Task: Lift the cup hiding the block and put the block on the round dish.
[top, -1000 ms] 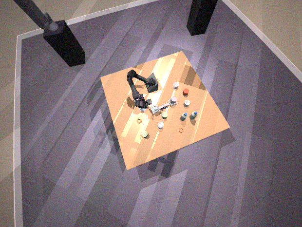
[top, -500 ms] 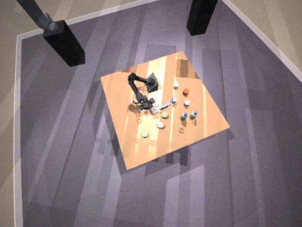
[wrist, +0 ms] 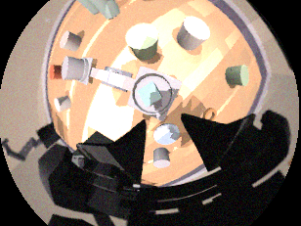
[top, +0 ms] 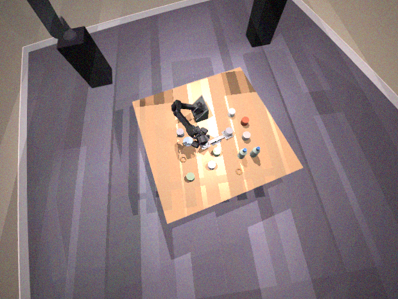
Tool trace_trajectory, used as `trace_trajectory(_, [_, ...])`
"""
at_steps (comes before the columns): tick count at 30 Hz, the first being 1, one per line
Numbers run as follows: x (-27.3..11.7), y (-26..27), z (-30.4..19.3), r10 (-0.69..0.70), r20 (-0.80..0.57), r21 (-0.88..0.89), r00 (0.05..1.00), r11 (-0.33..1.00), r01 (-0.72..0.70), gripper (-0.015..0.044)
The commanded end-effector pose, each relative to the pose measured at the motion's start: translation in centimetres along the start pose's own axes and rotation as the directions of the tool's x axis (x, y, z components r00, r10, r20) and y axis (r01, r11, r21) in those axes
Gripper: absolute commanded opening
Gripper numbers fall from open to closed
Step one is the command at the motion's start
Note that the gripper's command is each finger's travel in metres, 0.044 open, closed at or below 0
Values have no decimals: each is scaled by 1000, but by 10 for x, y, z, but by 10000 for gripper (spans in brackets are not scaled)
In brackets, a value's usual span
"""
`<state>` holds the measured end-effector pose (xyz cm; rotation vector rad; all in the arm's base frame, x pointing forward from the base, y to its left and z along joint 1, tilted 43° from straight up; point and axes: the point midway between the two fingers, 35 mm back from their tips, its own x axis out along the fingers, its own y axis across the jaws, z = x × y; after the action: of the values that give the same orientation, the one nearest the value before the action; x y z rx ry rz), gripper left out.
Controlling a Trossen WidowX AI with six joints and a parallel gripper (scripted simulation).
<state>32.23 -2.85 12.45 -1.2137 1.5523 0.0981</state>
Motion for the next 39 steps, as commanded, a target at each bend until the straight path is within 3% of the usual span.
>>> trace_trajectory(1, [-3, 5, 13, -13, -16, -132, 1000, 991, 11, 260])
trace_trajectory(9, [-9, 16, 36, -38, -38, -358, 999, 933, 22, 260])
trace_trajectory(39, [33, 14, 35, -39, -39, -363, 998, 932, 23, 260])
